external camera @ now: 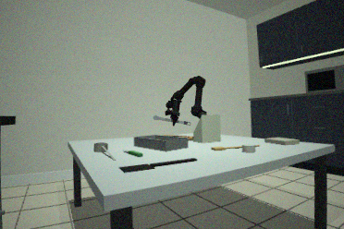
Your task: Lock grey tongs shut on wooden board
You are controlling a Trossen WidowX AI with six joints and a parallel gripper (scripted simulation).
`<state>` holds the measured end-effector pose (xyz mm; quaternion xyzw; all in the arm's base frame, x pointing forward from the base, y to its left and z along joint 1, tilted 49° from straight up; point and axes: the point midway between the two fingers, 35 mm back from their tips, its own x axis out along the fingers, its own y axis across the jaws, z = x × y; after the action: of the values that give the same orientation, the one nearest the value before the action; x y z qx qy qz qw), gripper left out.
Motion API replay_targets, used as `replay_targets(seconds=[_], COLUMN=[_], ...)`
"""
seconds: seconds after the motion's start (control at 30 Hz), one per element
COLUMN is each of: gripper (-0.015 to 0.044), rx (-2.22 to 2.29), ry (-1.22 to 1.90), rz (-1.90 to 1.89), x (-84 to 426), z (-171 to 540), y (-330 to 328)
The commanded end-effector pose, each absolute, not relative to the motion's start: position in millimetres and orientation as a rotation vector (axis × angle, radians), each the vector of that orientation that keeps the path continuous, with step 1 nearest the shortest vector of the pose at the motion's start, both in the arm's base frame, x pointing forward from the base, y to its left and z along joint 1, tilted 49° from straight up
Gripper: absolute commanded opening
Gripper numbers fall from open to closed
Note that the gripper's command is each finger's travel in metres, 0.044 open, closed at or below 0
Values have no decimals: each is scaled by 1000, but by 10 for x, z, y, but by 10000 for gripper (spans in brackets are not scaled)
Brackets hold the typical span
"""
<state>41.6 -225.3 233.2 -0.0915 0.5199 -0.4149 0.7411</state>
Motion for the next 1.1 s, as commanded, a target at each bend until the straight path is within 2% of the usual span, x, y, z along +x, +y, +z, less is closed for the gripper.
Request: replay_targets(seconds=[0.0, 1.07], gripper=[-150, -150], rx=[-214, -471], ry=[1093, 689], rz=[-888, -795], x=[418, 314], z=[2330, 2439], y=[-2250, -2183])
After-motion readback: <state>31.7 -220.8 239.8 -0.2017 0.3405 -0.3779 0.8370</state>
